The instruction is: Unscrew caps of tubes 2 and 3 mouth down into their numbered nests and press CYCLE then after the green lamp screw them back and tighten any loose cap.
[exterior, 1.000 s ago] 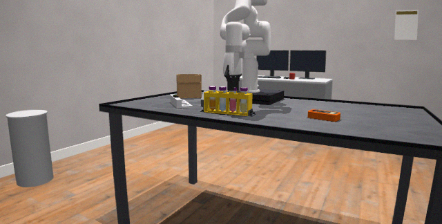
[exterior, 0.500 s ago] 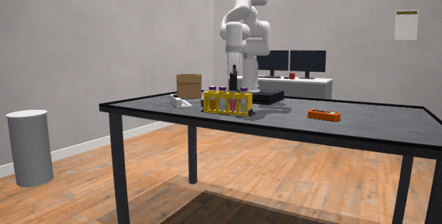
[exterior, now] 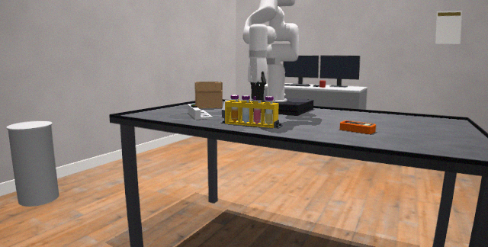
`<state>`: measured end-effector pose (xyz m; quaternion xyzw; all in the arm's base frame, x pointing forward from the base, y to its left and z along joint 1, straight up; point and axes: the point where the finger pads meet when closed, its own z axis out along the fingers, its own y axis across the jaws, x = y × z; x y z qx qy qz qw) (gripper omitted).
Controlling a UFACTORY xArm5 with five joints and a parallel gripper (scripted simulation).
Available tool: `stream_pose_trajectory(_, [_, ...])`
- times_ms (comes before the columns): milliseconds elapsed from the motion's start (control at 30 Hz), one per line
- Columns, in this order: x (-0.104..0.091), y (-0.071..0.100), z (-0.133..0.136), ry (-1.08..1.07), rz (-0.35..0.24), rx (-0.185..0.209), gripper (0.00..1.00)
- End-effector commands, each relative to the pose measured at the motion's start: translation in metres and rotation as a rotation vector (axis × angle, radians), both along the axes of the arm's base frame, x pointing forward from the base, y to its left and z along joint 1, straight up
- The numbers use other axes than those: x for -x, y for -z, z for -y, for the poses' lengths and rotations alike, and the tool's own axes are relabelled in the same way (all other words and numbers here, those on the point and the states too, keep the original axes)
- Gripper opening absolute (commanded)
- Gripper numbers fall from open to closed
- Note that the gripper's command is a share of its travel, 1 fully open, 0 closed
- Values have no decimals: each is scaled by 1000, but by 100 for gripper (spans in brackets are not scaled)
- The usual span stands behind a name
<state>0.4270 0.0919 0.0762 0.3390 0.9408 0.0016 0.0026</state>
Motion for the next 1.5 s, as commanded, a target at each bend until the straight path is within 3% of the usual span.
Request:
stream_pose_trajectory(0, [-2,-2,0,0,4,-5,46])
stream_pose_trajectory(233, [-2,-2,0,0,4,-5,46])
stream_pose_trajectory(367, [-2,-1,0,312,2,-8,46])
stream_pose_trajectory(667, [-2,-1,0,840,0,-11,46])
stream_pose_trajectory(733, [-2,-1,0,840,0,-11,46])
stream_pose_trajectory(1100, [-2,-1,0,1562,-3,-17,46])
stream_pose_trajectory(1367, [-2,-1,0,1570,-4,-17,46])
stream_pose_trajectory(1400, [-2,-1,0,1570,-4,-17,0])
stream_pose_trajectory(1467, [-2,-1,0,1570,-4,-17,0])
